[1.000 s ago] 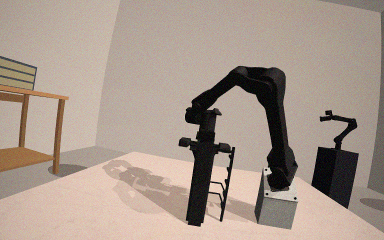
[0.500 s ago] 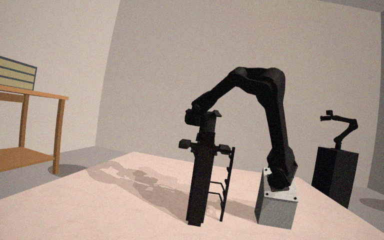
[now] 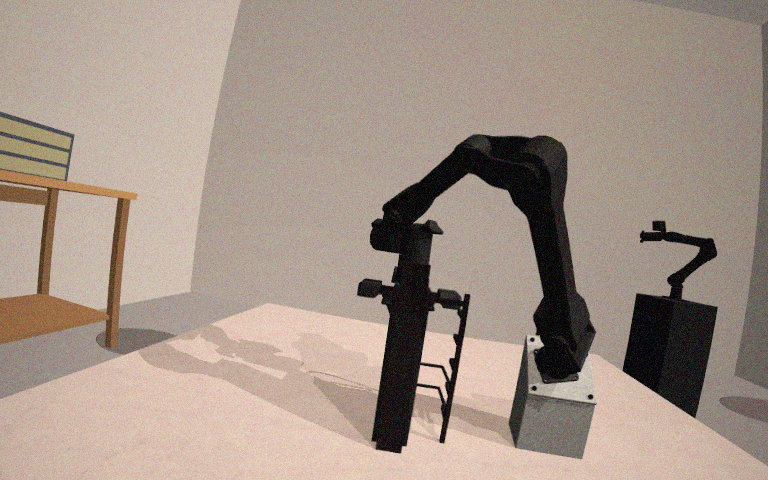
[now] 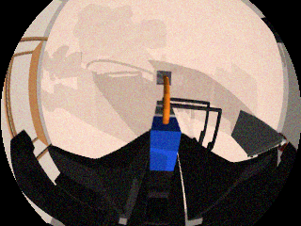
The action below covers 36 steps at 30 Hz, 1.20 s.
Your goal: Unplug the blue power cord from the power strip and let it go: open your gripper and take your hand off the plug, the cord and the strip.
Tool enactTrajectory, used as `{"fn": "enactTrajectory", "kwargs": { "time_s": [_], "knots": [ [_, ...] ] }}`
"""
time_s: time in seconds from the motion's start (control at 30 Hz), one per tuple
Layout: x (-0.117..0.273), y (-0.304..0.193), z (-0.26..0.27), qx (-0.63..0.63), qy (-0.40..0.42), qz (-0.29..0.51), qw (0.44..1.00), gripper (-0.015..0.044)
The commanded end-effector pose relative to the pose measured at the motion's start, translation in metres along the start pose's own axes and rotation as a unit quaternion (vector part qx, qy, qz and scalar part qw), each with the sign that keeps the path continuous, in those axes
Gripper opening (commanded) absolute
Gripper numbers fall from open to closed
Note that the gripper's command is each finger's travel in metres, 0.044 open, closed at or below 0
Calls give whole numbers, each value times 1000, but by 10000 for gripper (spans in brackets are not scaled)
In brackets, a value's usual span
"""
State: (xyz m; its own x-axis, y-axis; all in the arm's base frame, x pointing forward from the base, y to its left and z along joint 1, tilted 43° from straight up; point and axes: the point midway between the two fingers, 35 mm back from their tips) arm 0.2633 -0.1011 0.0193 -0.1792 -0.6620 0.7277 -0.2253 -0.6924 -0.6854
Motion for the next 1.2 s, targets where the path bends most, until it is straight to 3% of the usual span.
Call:
{"fn": "enactTrajectory", "kwargs": {
  "time_s": [0.0, 0.67, 0.87, 1.17],
  "knots": [
    [3, 14, 6, 1, 4, -10, 1000, 0],
    [7, 46, 13, 0, 5, -10, 1000, 0],
    [6, 38, 9, -2, 5, -8, 1000, 157],
    [6, 38, 9, -2, 5, -8, 1000, 160]
  ]
}}
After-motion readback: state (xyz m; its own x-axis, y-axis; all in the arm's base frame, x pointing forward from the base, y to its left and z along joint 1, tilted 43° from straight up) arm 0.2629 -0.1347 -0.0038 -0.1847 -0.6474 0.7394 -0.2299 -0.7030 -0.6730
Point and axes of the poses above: the point midway between the two fingers, 35 mm back from their tips, its own x axis back along the fingers, its own z axis across the jaws, y = z × x, and after that the axes turned 12 degrees about -x, right-handed
